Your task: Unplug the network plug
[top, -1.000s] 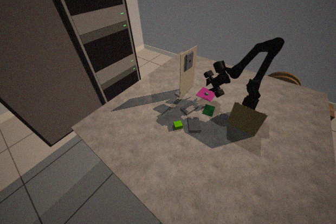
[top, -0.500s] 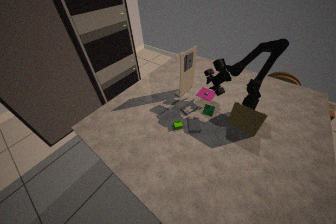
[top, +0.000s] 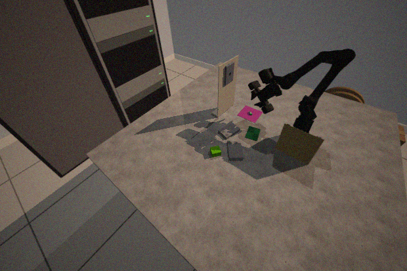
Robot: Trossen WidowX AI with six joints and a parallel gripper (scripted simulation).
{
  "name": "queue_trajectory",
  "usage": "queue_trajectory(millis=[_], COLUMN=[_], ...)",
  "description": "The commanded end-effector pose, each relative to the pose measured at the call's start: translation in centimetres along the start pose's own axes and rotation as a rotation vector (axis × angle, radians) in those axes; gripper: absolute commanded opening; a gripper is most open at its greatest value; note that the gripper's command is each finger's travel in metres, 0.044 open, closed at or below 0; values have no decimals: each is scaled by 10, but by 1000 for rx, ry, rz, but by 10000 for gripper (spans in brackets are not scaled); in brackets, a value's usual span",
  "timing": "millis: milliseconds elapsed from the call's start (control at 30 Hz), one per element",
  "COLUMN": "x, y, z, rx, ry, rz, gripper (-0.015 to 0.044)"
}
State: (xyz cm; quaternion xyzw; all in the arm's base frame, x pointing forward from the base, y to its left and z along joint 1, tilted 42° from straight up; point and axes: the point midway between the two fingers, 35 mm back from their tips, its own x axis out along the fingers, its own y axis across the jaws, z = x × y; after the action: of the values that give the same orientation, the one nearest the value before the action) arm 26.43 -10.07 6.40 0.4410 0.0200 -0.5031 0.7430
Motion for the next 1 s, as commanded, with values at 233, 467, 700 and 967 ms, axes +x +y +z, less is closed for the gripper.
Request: queue_trajectory(millis=[233, 467, 700, 967], x=[-12, -15, -27, -45], y=[8, 6, 18, 32], z=[4, 3, -2, -4], rx=[14, -2, 4, 10], ry=[-7, -4, 4, 7], rz=[13, 6, -5, -12], gripper=[156, 156, 156, 156])
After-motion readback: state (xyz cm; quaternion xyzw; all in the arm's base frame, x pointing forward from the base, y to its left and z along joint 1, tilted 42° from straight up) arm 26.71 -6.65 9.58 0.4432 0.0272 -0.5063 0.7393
